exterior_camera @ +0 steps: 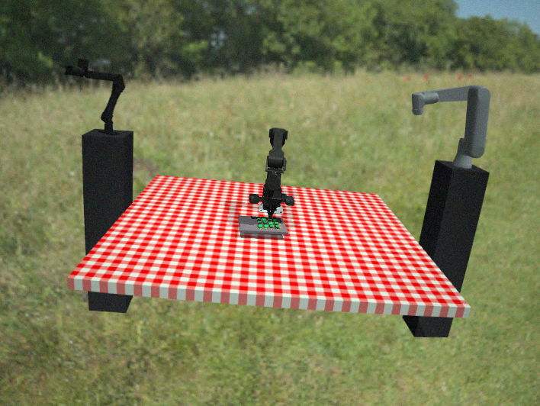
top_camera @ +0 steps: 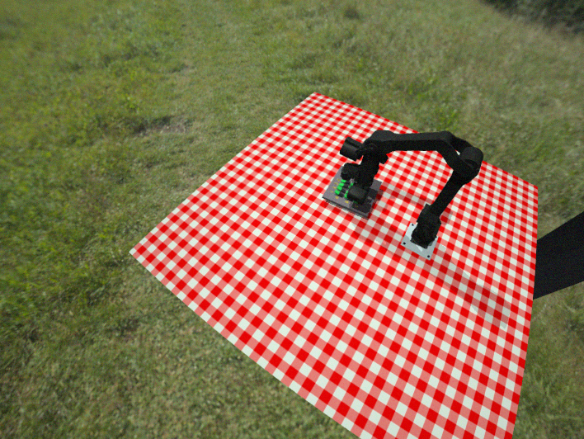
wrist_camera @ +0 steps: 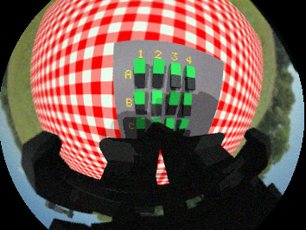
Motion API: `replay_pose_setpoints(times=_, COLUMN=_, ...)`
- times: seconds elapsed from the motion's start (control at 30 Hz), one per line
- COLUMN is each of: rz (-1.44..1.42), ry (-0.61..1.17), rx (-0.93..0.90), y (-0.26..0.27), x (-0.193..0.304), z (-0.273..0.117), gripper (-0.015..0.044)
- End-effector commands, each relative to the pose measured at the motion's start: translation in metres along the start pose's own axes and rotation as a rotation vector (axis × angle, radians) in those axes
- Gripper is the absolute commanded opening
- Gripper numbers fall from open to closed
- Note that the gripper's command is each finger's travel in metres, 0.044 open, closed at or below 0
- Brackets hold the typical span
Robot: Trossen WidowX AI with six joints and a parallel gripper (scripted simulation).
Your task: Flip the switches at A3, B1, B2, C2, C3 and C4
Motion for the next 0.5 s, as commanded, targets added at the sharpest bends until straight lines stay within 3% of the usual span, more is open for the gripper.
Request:
replay_pose_setpoints(times=0.0, rz=0.0, ry=0.0, rx=0.002, y=-0.0002, x=-0.0002, z=0.0009, gripper=0.0)
replay_pose_setpoints(times=0.47, rz=0.0, ry=0.0, rx=0.002, y=-0.0002, x=-0.0002, z=0.0028, gripper=0.0)
Point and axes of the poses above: the point midway between the two fingers, 35 mm back from their tips, its own z axis out along the fingers, its own y axis across the jaws, x = y × z, the point moved 3 cm from there along -z, back along the fingers, and after that the axes turned 13 degrees about -z, right-handed, at the moved point
